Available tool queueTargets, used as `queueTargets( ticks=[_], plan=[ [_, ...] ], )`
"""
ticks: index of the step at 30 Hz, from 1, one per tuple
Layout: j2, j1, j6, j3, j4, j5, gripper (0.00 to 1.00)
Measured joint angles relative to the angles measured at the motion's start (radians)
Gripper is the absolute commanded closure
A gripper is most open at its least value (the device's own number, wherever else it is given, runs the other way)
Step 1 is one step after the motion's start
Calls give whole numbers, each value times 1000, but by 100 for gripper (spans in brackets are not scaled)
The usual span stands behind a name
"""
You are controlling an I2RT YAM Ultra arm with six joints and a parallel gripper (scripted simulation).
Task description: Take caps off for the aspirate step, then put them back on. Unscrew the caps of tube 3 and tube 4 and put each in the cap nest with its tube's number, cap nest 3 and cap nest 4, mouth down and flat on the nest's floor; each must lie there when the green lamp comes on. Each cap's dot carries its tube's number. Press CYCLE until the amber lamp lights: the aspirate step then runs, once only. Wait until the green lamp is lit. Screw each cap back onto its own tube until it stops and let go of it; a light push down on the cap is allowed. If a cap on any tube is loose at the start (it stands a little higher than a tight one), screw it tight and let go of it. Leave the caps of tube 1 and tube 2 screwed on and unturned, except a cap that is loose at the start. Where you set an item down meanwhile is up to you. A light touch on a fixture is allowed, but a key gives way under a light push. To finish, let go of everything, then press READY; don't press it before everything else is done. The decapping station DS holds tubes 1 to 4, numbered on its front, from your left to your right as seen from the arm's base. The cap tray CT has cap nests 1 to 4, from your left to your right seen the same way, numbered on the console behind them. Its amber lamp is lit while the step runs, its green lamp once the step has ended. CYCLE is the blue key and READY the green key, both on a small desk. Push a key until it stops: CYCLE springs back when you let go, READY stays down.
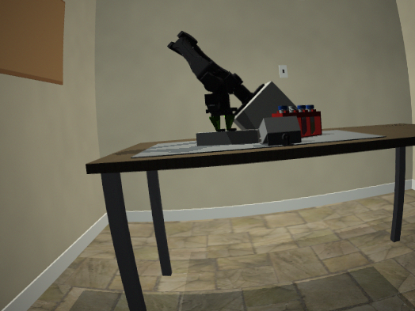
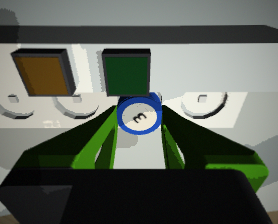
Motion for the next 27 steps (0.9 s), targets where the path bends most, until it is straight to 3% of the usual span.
queueTargets(
  ticks=[24, 25, 27],
  plan=[
    [26, -22, -26, -3, 45, -5, 100],
    [26, -22, -26, -3, 46, -5, 53],
    [26, -22, -27, -3, 48, -5, 53]
  ],
)
